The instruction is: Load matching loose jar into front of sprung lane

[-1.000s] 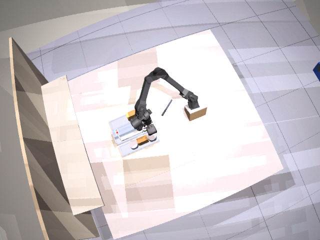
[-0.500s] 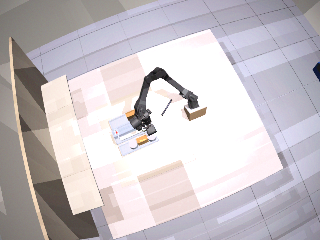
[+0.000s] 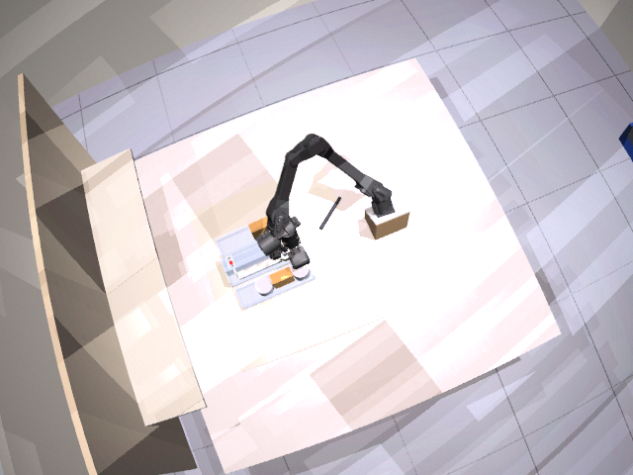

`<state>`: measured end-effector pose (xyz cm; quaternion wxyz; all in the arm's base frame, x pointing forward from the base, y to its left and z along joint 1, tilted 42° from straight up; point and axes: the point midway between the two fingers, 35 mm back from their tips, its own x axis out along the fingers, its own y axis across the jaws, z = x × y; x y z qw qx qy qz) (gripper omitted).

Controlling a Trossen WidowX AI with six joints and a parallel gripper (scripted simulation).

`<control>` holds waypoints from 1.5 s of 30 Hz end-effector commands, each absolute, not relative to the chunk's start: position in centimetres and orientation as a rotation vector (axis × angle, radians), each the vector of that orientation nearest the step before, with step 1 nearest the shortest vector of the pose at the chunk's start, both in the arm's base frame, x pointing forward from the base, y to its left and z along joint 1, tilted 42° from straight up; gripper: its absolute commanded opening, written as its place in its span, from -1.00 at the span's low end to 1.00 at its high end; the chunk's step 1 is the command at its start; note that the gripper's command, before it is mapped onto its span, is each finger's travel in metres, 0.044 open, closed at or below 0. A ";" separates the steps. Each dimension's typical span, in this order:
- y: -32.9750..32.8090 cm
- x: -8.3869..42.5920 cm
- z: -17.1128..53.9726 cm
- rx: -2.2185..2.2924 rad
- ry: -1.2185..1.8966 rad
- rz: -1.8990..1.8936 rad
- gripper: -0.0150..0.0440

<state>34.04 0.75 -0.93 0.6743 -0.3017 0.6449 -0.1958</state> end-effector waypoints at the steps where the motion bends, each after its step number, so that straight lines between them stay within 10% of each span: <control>1: 0.7 34.4 -0.9 -0.680 1.434 -0.446 -0.49; 45: -0.3 34.3 -2.0 -0.681 1.434 -0.447 -0.49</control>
